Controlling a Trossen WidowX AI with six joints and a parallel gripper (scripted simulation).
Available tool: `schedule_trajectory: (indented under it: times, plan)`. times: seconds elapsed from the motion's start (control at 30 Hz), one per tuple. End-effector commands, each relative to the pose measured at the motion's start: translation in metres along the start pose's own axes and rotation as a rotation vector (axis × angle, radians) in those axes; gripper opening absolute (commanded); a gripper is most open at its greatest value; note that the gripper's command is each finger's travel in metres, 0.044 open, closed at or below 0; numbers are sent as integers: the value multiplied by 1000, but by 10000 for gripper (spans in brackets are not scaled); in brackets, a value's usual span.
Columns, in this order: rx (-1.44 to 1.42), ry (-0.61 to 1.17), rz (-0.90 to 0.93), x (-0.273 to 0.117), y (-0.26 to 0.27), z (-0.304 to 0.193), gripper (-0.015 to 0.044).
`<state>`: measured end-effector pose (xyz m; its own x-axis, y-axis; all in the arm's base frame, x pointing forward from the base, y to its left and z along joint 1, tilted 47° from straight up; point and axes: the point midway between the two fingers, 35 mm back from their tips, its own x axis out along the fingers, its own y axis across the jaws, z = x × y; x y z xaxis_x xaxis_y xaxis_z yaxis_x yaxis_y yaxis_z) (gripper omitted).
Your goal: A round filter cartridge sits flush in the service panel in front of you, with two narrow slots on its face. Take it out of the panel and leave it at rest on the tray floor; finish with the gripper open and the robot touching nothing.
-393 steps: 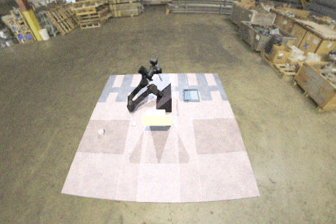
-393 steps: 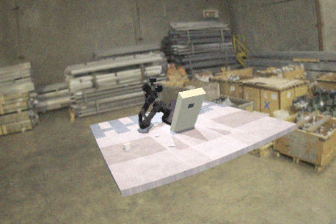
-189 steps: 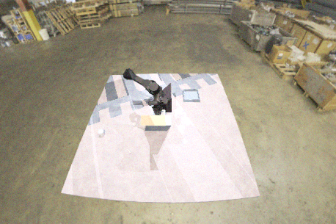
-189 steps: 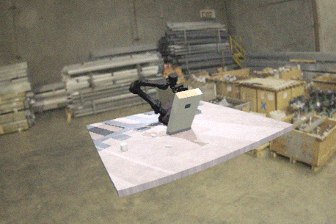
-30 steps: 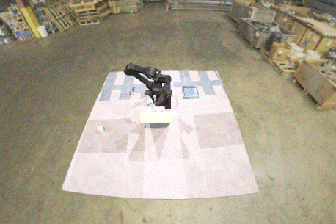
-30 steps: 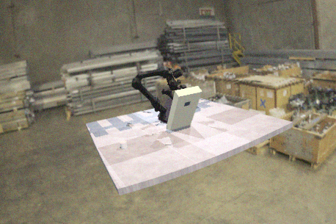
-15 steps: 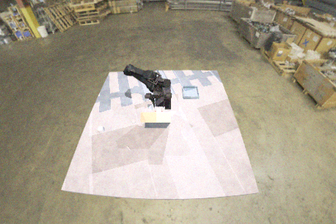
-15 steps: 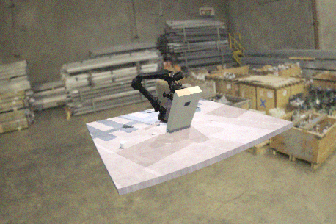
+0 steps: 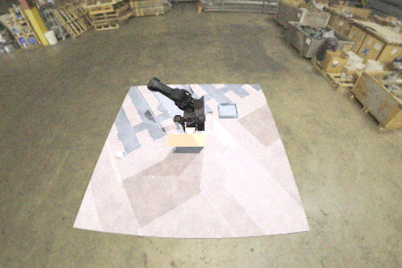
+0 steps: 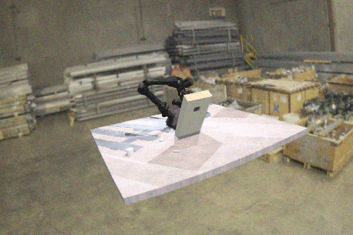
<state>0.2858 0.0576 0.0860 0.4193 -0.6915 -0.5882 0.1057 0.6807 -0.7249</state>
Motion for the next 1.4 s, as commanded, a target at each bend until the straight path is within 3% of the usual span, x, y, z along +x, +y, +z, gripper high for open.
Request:
schedule_trajectory:
  times: [0.0,0.6,0.83,1.1,1.37]
  plan:
    - [-2,-3,-7,5,-2,0,305]
    - [0,0,-1,1,0,0,185]
    - [-1,1,-2,-2,0,8,1]
    - [-2,1,-2,-12,0,23,0]
    - [-4,4,7,-51,4,26,0]
